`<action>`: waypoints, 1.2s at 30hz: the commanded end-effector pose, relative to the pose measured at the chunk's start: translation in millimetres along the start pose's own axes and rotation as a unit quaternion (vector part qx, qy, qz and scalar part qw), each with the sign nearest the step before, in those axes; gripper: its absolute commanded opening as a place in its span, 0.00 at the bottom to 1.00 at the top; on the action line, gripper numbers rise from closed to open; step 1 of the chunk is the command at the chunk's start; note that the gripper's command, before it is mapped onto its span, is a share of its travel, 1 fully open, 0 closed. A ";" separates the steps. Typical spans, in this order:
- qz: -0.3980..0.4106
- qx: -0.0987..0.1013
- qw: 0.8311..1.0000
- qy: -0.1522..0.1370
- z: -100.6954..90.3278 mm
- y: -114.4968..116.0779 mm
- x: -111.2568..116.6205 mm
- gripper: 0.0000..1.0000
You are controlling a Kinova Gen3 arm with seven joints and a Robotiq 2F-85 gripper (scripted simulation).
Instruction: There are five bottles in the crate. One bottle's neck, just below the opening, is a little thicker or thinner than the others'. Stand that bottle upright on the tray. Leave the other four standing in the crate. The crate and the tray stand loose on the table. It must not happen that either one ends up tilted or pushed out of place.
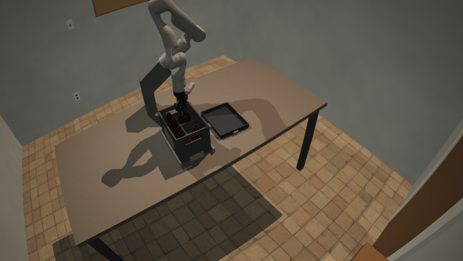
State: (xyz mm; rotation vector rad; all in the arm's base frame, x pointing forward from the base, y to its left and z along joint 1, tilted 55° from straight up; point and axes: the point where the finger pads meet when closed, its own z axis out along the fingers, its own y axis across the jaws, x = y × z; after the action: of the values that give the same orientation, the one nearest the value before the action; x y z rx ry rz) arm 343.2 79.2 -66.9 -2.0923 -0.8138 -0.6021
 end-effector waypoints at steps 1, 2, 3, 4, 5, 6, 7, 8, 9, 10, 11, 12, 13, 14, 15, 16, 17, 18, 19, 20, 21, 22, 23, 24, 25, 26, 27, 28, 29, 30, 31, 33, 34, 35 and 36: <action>0.000 -0.001 1.000 0.000 -0.5 0.5 0.0 0.64; 0.000 -0.001 1.000 0.000 -0.5 0.5 0.0 0.64; 0.000 -0.001 1.000 0.000 -0.5 0.5 0.0 0.64; 0.000 -0.001 1.000 0.000 -0.5 0.5 0.0 0.64; 0.000 -0.001 1.000 0.000 -0.5 0.5 0.0 0.64; 0.000 -0.001 1.000 0.000 -0.5 0.5 0.0 0.64; 0.000 -0.001 1.000 0.000 -0.5 0.5 0.0 0.64; 0.000 -0.001 1.000 0.000 -0.5 0.5 0.0 0.64; 0.000 -0.001 1.000 0.000 -0.5 0.5 0.0 0.64; 0.000 -0.001 1.000 0.000 -0.5 0.5 0.0 0.64; 0.000 -0.001 1.000 0.000 -0.5 0.5 0.0 0.64; 0.000 -0.001 1.000 0.000 -0.5 0.5 0.0 0.64; 0.000 -0.001 1.000 0.000 -0.5 0.5 0.0 0.64; 0.000 -0.001 1.000 0.000 -0.5 0.5 0.0 0.64; 0.000 -0.001 1.000 0.000 -0.5 0.5 0.0 0.64; 0.000 -0.001 1.000 0.000 -0.5 0.5 0.0 0.64; 0.000 -0.001 1.000 0.000 -0.5 0.5 0.0 0.64; 0.000 -0.001 1.000 0.000 -0.5 0.5 0.0 0.64; 0.000 -0.001 1.000 0.000 -0.5 0.5 0.0 0.64; 0.000 -0.001 1.000 0.000 -0.5 0.5 0.0 0.64; 0.000 -0.001 1.000 0.000 -0.5 0.5 0.0 0.00; 0.000 -0.001 1.000 0.000 -0.5 0.5 0.0 0.00; 0.000 -0.001 1.000 0.000 -0.5 0.5 0.0 0.00; 0.000 -0.001 1.000 0.000 -0.5 0.5 0.0 0.00; 0.000 -0.001 1.000 0.000 -0.5 0.5 0.0 0.00; 0.000 -0.001 1.000 0.000 -0.5 0.5 0.0 0.00; 0.000 -0.001 1.000 0.000 -0.5 0.5 0.0 0.00; 0.000 -0.001 1.000 0.000 -0.5 0.5 0.0 0.00; 0.000 -0.001 1.000 0.000 -0.5 0.5 0.0 0.00; 0.000 -0.001 1.000 0.000 -0.5 0.5 0.0 0.00; 0.000 -0.001 1.000 0.000 -0.5 0.5 0.0 0.00; 0.000 -0.001 1.000 0.000 -0.5 0.5 0.0 0.00; 0.000 -0.001 1.000 0.000 -0.5 0.5 0.0 0.00; 0.000 -0.001 1.000 0.000 -0.5 0.5 0.0 0.00; 0.000 -0.001 1.000 0.000 -0.5 0.5 0.0 0.00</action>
State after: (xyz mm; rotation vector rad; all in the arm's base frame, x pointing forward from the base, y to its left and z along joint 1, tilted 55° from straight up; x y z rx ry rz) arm 343.2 78.6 -66.6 -2.0931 -0.8138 -0.6024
